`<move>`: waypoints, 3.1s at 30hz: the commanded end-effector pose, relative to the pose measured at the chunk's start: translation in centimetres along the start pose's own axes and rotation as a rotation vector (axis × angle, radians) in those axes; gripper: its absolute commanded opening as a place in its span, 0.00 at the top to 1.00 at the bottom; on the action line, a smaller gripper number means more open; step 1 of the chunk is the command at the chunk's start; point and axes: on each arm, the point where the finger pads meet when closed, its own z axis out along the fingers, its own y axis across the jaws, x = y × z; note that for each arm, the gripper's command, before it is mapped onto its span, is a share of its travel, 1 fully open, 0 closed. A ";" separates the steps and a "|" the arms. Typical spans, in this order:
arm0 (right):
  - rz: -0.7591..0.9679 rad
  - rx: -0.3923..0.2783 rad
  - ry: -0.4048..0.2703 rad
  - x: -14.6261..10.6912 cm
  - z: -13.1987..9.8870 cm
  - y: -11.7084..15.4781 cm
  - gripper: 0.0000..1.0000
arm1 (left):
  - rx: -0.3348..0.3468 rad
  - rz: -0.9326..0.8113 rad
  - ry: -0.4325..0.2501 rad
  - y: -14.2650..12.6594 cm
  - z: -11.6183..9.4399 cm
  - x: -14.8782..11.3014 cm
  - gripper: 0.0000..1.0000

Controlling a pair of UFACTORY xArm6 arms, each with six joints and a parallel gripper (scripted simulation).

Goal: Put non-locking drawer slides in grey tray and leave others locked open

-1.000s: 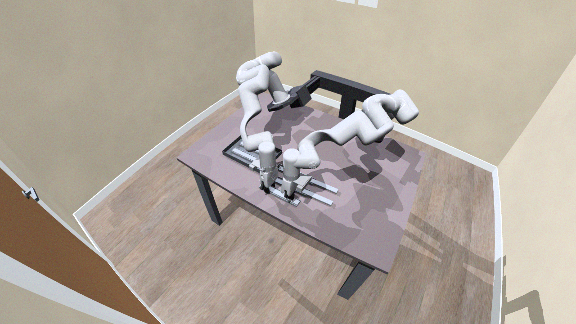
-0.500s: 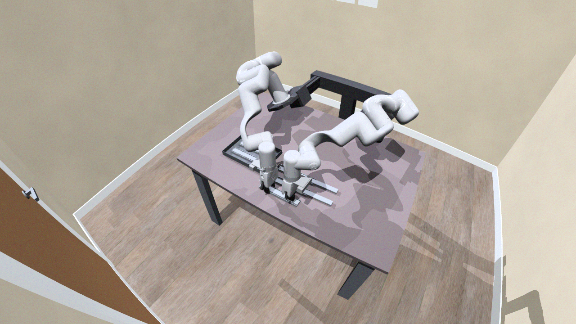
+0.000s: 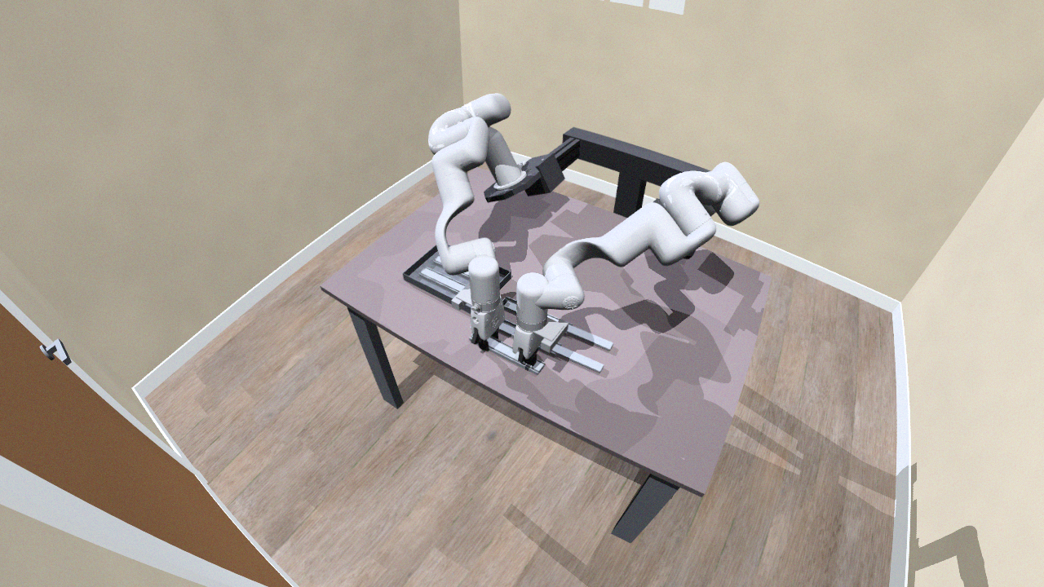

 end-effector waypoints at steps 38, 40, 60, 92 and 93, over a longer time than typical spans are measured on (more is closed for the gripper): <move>0.001 0.004 -0.002 -0.1 -0.2 -0.2 1.00 | -0.003 -0.001 -0.001 0.1 -0.1 3.9 1.00; 0.001 0.004 -0.002 -0.1 -0.2 -0.2 1.00 | -0.002 -0.001 0.000 0.1 -0.2 4.4 1.00; 0.001 0.004 -0.002 -0.1 -0.2 -0.2 1.00 | -0.002 -0.001 0.000 0.1 -0.2 8.9 1.00; 0.001 0.004 -0.002 -0.1 -0.2 -0.2 1.00 | -0.002 -0.001 0.000 0.1 -0.2 14.7 1.00; 0.001 0.004 -0.002 -0.1 -0.2 -0.2 1.00 | -0.002 -0.001 0.000 0.1 -0.2 14.7 1.00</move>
